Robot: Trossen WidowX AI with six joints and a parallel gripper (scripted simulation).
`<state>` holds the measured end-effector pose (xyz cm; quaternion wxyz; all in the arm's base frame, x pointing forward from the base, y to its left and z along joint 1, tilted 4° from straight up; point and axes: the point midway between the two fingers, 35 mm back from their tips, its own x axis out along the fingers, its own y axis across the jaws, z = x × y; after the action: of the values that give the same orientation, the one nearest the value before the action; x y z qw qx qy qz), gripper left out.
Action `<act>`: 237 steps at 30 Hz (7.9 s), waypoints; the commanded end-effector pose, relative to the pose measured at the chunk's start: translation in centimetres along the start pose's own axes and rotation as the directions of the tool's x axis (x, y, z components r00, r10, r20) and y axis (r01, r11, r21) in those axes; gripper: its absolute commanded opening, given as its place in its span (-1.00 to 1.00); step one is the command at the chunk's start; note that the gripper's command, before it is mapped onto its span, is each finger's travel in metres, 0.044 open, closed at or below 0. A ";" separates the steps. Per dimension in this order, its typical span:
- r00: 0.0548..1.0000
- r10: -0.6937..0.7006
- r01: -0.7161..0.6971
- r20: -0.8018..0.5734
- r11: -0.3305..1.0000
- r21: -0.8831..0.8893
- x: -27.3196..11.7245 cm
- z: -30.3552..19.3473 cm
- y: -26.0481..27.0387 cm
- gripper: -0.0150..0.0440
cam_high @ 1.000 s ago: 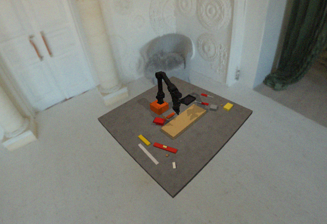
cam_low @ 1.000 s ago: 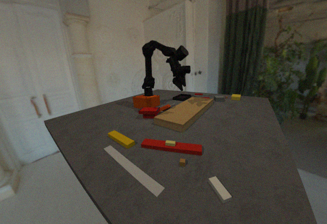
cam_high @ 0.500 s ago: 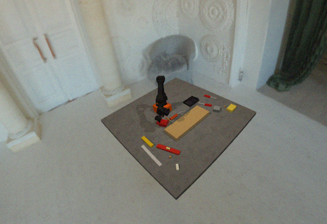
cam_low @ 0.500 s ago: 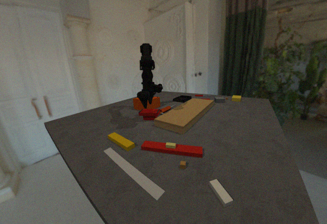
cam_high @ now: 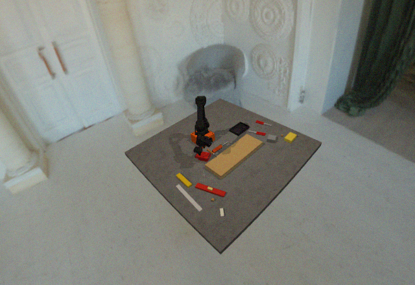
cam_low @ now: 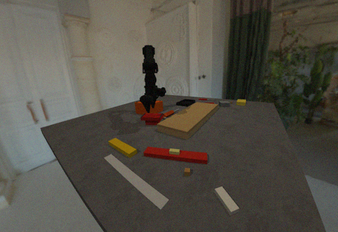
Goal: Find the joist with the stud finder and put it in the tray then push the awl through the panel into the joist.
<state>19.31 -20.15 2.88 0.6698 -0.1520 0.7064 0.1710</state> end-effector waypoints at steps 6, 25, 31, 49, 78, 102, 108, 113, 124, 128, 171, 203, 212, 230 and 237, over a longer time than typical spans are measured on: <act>1.000 0.005 -0.005 0.000 1.000 0.003 1.4 0.1 0.2 1.00; 1.000 0.005 -0.005 0.000 1.000 0.003 4.5 0.3 0.3 1.00; 1.000 0.005 -0.005 0.000 1.000 0.003 5.0 0.3 0.3 0.91; 1.000 0.005 -0.005 0.000 1.000 0.003 4.7 0.3 0.3 0.17; 1.000 0.002 -0.002 0.000 1.000 0.004 1.4 0.1 -2.9 -0.49; 0.998 -0.066 0.066 -0.003 0.998 0.007 1.6 0.1 -3.6 -0.49; 0.996 -0.092 0.092 -0.004 0.996 0.009 1.7 0.1 -3.5 -0.49; 0.993 -0.114 0.114 -0.005 0.993 0.010 1.7 0.1 -3.4 -0.49; 0.987 -0.162 0.162 -0.005 0.987 0.014 1.8 0.1 -3.2 -0.49; 0.984 -0.179 0.179 -0.005 0.984 0.016 1.8 0.1 -3.1 -0.49; 0.931 -0.364 0.364 -0.012 0.931 0.026 2.2 0.2 -2.5 -0.49; 0.862 -0.507 0.507 -0.014 0.861 0.040 2.3 0.2 -2.0 -0.49; 0.844 -0.536 0.536 -0.015 0.843 0.042 2.4 0.2 -1.9 -0.49; 0.786 -0.617 0.618 -0.021 0.785 0.042 2.9 0.4 -2.0 -0.49; 0.762 -0.647 0.648 -0.023 0.761 0.043 3.0 0.4 -1.9 -0.49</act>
<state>20.37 -21.55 -0.26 0.6904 -0.3652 0.6197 -0.0769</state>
